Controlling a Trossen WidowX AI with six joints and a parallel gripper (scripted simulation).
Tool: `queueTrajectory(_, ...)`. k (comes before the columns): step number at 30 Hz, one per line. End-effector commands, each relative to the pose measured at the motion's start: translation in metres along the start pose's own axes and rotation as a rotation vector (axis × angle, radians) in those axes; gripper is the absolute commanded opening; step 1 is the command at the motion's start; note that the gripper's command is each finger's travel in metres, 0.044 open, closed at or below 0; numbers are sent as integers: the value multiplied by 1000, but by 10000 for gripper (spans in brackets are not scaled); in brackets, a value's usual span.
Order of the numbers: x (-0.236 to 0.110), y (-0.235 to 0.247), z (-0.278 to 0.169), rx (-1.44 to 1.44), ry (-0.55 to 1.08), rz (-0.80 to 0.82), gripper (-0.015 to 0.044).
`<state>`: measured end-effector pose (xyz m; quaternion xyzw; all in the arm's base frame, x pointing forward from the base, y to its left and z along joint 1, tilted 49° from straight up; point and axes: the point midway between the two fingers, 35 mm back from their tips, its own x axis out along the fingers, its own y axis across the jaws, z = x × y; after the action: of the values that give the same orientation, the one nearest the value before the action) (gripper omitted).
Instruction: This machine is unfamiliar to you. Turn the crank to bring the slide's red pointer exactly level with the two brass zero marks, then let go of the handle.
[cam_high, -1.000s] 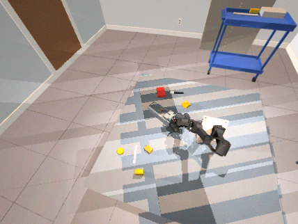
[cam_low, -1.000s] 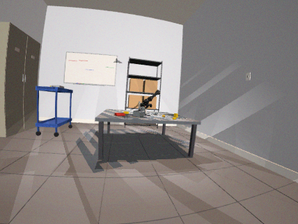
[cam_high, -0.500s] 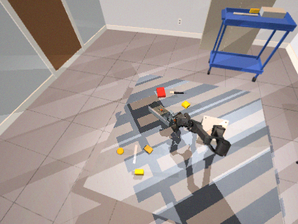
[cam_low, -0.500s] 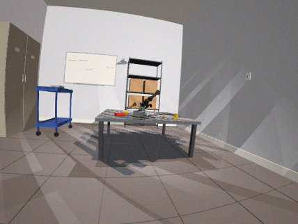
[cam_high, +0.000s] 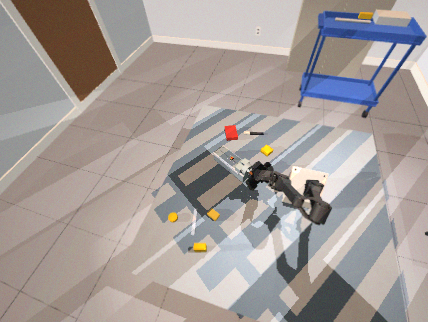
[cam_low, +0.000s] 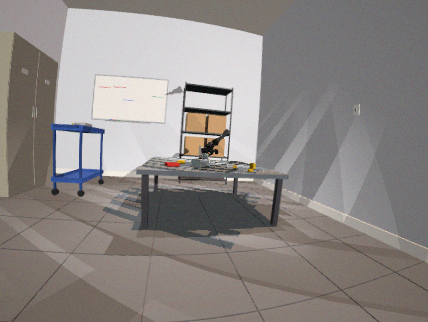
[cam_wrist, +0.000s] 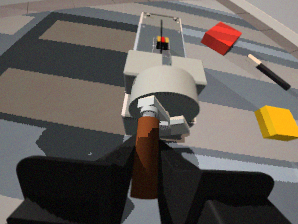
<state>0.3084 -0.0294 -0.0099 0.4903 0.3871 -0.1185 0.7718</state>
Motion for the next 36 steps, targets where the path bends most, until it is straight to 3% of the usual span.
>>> queueTrajectory(1,0,0,0,0,0,0,79)
queueTrajectory(15,0,0,0,0,0,0,440)
queueTrajectory(36,-55,0,60,1,-4,-8,440)
